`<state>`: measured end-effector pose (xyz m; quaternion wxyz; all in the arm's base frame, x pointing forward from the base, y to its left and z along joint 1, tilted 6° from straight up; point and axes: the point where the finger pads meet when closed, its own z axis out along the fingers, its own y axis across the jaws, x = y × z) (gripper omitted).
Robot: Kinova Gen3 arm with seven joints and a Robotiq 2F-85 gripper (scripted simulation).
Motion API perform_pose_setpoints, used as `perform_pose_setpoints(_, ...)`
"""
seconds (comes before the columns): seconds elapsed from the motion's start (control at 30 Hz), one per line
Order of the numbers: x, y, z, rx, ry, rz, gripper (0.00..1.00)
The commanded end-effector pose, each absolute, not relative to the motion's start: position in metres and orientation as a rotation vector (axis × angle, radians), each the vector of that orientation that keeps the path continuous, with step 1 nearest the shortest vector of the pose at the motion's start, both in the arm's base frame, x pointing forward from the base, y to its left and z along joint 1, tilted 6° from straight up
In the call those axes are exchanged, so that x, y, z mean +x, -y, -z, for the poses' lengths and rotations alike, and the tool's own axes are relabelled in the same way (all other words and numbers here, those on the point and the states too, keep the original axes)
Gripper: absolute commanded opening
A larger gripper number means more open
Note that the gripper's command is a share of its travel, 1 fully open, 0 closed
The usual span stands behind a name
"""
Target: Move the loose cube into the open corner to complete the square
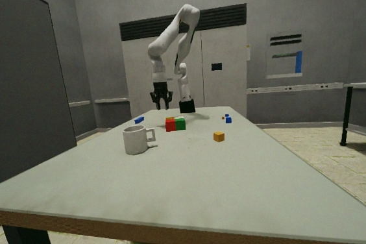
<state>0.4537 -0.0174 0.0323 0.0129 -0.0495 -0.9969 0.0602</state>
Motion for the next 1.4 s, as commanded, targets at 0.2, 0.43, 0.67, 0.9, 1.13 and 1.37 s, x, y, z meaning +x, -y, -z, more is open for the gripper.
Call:
perform_pose_setpoints(0.2,0.447,0.017,-0.033,0.237,3.089,-0.165,0.55)
perform_pose_setpoints(0.43,0.440,0.016,-0.032,0.628,3.014,-0.154,0.55)
perform_pose_setpoints(0.67,0.435,0.015,-0.031,0.911,2.928,-0.144,0.55)
perform_pose_setpoints(0.9,0.428,0.013,-0.030,1.301,2.759,-0.125,0.55)
perform_pose_setpoints(1.13,0.422,0.011,-0.030,1.672,2.537,-0.104,0.55)
perform_pose_setpoints(1.37,0.418,0.009,-0.030,1.917,2.348,-0.089,0.55)
